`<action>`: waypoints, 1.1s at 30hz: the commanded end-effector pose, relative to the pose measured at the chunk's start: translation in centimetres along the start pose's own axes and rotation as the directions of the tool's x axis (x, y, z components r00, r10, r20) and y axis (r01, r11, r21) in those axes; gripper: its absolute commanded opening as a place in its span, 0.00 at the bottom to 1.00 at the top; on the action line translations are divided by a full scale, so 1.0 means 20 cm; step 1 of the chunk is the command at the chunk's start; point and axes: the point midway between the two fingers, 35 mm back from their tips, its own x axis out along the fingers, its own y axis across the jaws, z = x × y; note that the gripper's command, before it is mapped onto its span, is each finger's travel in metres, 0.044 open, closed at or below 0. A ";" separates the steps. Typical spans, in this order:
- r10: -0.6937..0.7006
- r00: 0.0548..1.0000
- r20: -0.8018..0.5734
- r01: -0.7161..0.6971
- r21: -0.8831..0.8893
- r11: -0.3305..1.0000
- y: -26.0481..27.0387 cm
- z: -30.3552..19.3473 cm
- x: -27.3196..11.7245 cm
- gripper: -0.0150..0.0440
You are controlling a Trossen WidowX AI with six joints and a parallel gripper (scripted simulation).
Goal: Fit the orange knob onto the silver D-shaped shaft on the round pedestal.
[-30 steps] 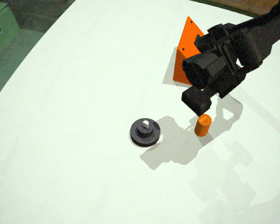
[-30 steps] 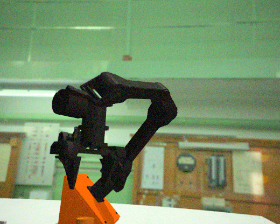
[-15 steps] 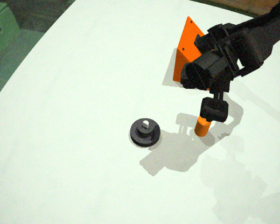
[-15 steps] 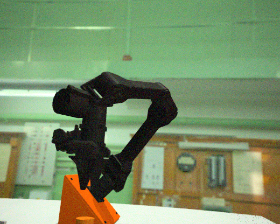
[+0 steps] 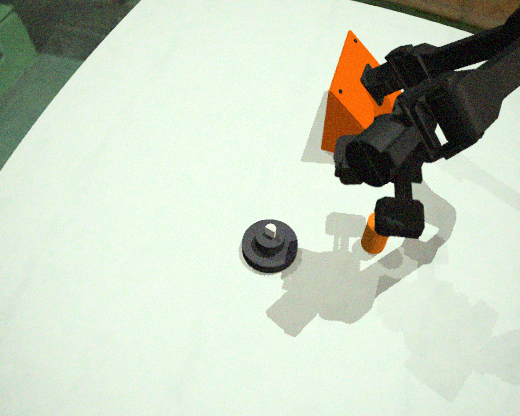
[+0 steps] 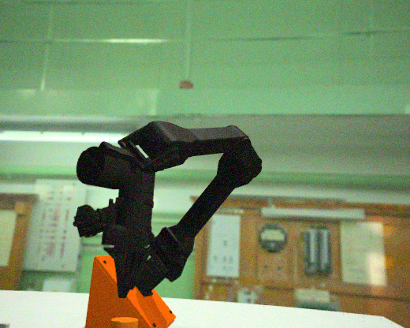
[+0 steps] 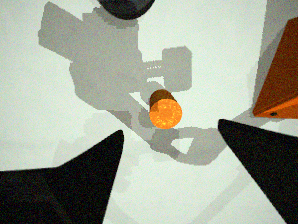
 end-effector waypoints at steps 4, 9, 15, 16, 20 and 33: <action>0.008 1.000 -0.003 -0.008 0.003 1.000 0.00 0.00 0.10 1.00; 0.008 1.000 -0.003 -0.008 0.003 1.000 0.00 0.00 0.12 1.00; 0.008 1.000 -0.002 -0.008 0.003 1.000 0.00 0.00 0.17 1.00; 0.008 1.000 -0.002 -0.008 0.003 1.000 0.00 0.00 0.18 1.00; 0.008 1.000 -0.002 -0.008 0.003 1.000 0.00 0.00 0.21 1.00; 0.008 1.000 -0.002 -0.008 0.003 1.000 0.01 0.00 0.32 1.00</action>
